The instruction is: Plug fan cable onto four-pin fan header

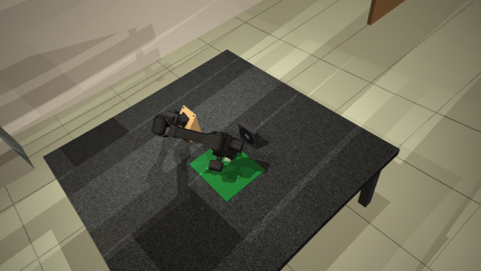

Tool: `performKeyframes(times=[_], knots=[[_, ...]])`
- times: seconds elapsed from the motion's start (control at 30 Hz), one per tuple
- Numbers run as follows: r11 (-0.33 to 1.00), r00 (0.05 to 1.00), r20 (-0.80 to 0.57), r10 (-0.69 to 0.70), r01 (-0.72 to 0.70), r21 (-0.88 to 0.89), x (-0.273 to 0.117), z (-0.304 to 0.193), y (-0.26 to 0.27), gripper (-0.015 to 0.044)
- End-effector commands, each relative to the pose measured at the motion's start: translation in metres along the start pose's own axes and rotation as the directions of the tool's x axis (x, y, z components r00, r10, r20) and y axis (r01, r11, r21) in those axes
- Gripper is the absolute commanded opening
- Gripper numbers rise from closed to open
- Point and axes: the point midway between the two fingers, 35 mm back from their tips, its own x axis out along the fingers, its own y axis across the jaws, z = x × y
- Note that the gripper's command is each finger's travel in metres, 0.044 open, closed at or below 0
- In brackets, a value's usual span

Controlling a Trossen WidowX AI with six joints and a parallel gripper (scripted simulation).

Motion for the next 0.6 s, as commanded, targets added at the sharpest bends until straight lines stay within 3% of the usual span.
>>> performKeyframes(times=[0.0, 0.47, 0.57], knots=[[1.0, 1.0, -0.005, -0.003, 0.003, -0.008, 0.007, 0.001, 0.001, 0.044], [1.0, 1.0, -0.006, -0.004, 0.004, -0.007, 0.025, 0.004, 0.001, 0.044], [1.0, 1.0, -0.003, -0.001, 0.001, 0.0, 0.022, 0.005, 0.0, 0.0361]])
